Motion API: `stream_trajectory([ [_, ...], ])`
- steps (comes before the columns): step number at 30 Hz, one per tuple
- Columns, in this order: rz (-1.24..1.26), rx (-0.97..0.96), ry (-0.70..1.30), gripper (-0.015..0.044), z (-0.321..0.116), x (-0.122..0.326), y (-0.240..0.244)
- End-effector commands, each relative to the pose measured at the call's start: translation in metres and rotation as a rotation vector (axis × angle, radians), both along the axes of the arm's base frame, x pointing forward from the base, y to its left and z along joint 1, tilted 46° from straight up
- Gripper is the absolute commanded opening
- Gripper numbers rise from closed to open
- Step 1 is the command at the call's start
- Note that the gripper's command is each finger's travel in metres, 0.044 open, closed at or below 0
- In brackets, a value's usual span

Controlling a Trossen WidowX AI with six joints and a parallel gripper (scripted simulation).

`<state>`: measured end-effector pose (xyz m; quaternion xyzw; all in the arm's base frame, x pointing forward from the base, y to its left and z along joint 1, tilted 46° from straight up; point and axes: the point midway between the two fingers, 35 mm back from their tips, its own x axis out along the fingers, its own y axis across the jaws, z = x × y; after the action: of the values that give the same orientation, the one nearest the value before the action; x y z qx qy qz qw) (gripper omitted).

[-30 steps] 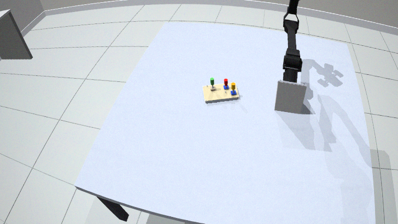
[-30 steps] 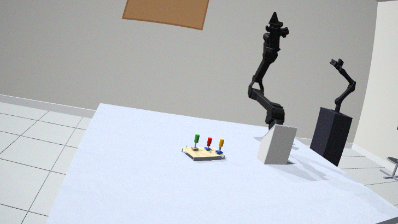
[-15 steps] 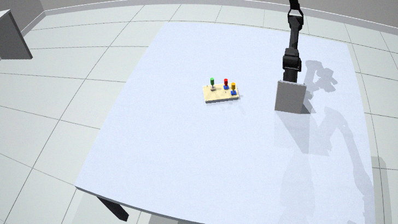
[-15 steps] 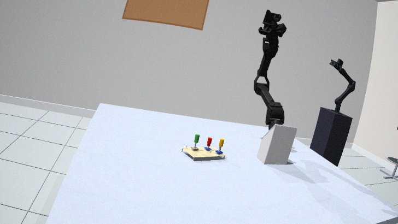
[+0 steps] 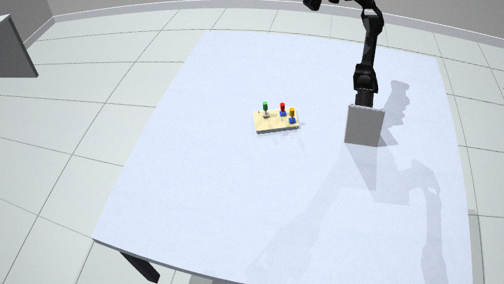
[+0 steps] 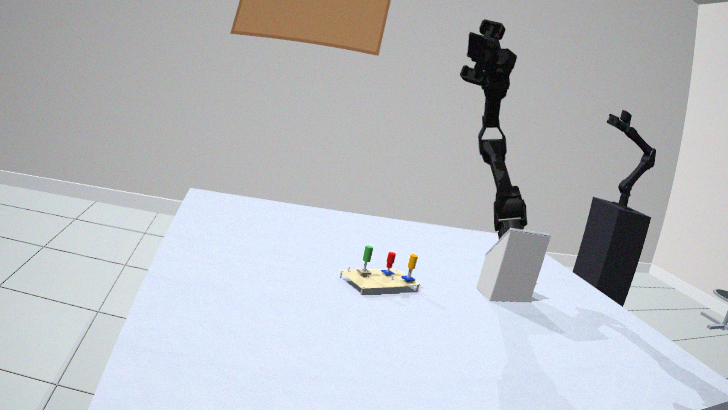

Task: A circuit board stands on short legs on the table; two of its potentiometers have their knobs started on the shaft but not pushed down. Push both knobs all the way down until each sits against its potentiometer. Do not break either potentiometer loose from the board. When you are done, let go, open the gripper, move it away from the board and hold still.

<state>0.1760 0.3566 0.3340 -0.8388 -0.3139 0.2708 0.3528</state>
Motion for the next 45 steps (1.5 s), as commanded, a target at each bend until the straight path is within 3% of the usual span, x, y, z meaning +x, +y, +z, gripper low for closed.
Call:
stream_trajectory([
  [1, -0.094, -0.1, 0.046, 0.0, -0.034, 0.029, -0.008],
  [24, -0.539, -0.63, 0.302, 0.0, -0.186, 0.138, -0.116],
  [45, -0.831, -1.17, 0.648, 0.0, -0.287, 0.153, -0.27],
])
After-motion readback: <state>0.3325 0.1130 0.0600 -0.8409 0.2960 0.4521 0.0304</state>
